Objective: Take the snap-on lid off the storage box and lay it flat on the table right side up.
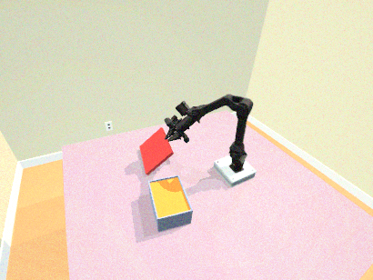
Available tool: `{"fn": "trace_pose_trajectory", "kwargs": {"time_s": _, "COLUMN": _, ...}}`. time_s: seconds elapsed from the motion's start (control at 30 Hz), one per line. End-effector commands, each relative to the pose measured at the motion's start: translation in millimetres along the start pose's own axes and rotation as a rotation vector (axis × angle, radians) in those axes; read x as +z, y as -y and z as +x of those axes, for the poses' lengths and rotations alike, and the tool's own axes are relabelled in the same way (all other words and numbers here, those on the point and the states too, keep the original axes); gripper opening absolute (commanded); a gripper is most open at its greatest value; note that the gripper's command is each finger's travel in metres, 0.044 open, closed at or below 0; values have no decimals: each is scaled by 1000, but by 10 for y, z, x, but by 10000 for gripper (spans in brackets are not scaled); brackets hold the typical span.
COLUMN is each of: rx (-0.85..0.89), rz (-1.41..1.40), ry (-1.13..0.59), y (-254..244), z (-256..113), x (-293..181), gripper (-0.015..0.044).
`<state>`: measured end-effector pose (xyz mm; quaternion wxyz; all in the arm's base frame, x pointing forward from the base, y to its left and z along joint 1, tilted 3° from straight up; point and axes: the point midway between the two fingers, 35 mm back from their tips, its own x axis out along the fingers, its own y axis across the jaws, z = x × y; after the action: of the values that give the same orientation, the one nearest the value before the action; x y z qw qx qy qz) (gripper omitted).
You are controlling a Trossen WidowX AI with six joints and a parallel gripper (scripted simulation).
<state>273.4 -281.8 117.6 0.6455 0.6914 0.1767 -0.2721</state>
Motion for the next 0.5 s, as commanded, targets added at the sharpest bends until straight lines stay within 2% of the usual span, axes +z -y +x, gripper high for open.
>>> {"fn": "trace_pose_trajectory", "kwargs": {"time_s": 0.0, "rx": 5, "rz": 2, "ry": 2, "y": 12, "z": 20, "x": 5, "gripper": 0}}
{"fn": "trace_pose_trajectory", "kwargs": {"time_s": 0.47, "rx": 5, "rz": 2, "ry": 2, "y": 99, "z": 93, "x": 4, "gripper": 0}}
